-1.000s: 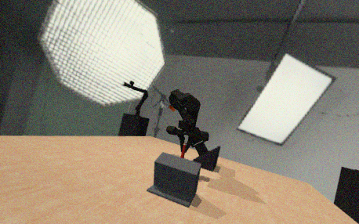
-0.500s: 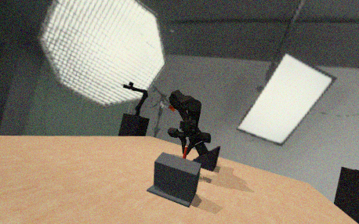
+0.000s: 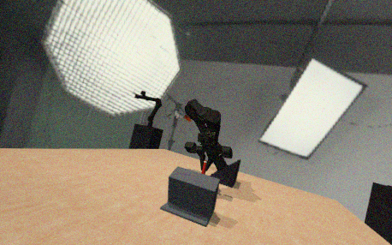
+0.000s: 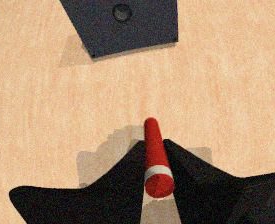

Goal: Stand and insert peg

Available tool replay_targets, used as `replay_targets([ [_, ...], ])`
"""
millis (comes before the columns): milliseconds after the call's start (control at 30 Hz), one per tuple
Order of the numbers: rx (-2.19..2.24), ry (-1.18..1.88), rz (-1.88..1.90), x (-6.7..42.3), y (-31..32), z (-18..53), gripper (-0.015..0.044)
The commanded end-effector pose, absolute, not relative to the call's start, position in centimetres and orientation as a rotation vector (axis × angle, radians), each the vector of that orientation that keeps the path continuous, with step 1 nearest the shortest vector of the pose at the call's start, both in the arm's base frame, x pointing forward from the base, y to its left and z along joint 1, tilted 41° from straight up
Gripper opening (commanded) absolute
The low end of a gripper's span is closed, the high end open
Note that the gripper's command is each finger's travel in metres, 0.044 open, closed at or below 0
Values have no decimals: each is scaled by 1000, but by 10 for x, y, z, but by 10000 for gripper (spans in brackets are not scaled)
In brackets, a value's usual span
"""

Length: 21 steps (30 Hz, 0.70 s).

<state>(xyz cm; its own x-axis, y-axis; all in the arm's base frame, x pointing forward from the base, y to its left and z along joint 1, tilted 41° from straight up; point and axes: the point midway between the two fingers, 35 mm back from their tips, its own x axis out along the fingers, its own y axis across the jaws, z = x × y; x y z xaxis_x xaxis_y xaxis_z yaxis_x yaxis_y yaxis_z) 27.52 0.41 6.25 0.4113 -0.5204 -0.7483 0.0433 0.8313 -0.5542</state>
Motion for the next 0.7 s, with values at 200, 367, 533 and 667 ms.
replay_targets([
  [200, -483, 1046, -367, 280, 7, 56, 0],
  [367, -472, 1021, -363, 282, 8, 54, 0],
  [533, -461, 995, -360, 284, 10, 52, 0],
  [667, -452, 974, -358, 286, 11, 50, 0],
])
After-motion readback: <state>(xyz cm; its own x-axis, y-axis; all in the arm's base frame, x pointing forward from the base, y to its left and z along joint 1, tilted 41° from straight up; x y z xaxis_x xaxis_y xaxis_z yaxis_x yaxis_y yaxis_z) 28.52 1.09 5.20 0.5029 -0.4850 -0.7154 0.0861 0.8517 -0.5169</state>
